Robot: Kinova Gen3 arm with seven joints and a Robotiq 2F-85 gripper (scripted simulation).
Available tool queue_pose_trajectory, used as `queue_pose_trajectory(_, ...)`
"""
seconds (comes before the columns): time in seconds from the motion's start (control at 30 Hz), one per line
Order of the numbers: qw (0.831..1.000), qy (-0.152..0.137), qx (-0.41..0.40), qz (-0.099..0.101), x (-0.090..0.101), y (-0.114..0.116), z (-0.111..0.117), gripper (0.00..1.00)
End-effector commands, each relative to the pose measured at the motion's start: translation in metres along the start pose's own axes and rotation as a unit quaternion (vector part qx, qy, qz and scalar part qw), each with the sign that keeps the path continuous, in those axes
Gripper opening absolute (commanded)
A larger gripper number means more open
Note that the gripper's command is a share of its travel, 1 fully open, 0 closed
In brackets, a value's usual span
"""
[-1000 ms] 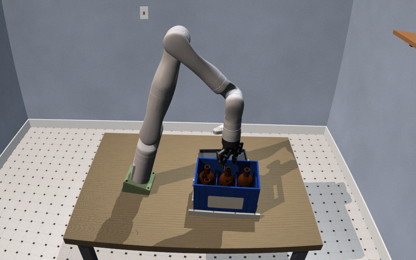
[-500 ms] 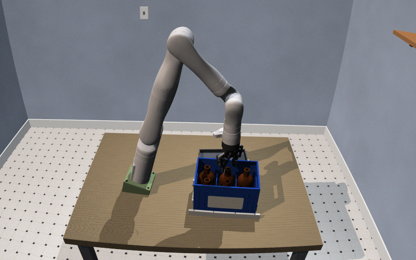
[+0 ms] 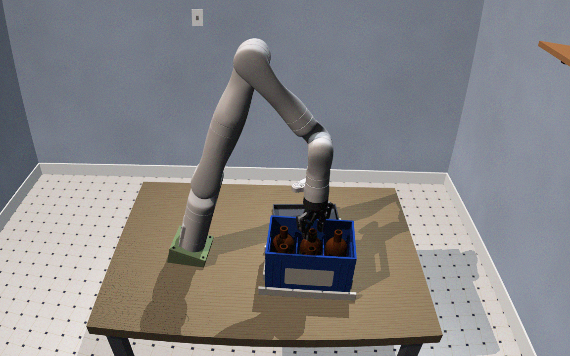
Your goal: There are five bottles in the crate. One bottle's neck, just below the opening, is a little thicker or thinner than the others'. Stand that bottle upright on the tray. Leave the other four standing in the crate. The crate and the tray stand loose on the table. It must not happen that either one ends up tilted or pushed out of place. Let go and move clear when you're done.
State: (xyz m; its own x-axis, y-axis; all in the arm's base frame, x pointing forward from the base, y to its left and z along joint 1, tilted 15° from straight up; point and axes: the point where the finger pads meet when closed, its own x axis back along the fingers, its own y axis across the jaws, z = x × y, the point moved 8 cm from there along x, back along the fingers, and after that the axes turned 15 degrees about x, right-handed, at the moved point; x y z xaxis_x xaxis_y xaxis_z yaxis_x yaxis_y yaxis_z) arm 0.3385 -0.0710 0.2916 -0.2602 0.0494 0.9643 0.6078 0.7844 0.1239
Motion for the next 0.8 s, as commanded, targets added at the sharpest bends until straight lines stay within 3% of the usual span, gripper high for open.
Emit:
queue_pose_trajectory(0.0,1.0,0.002,0.0,0.001,-0.0024,-0.0002,0.0004,0.64)
queue_pose_trajectory(0.77,1.0,0.002,0.0,0.001,-0.0044,-0.0002,0.0004,0.64)
